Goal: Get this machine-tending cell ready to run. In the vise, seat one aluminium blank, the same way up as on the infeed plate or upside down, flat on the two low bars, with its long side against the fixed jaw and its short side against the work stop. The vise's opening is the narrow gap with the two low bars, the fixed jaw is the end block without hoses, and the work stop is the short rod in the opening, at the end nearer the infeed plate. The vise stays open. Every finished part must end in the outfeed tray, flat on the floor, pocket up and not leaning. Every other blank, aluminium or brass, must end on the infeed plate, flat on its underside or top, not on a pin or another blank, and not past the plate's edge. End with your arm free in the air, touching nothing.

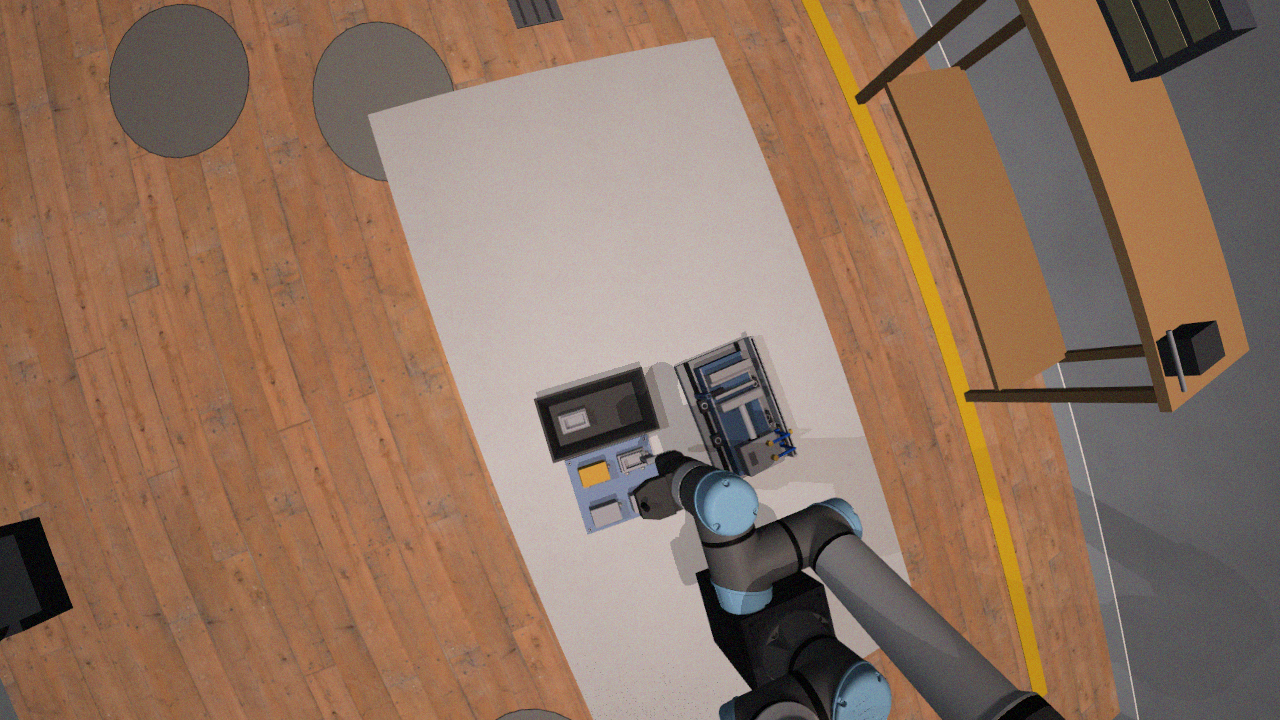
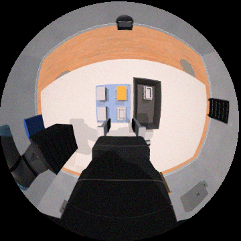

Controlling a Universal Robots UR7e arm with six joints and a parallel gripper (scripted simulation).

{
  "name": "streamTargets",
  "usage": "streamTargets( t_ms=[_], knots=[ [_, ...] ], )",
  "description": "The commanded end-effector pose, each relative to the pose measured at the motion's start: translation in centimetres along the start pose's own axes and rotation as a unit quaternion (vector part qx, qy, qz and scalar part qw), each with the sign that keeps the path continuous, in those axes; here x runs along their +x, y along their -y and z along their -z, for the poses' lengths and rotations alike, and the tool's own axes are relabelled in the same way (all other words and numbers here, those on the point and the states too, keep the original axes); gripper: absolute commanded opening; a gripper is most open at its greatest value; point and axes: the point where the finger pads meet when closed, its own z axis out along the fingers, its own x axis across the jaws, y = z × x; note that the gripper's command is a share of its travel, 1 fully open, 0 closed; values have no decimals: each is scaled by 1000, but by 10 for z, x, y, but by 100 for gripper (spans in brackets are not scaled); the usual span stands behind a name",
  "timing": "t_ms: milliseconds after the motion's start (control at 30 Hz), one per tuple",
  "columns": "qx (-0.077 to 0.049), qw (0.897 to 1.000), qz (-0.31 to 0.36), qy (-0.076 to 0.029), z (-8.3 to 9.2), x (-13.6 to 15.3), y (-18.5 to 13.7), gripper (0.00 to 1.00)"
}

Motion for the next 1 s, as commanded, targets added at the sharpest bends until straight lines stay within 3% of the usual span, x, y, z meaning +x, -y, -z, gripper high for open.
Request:
streamTargets(
  t_ms=[0,600,967],
  knots=[
    [1,1000,1,-1,1,2,1,100],
    [1,1000,1,-1,-1,1,1,100],
    [1,1000,1,2,-16,-1,1,100]
  ],
)
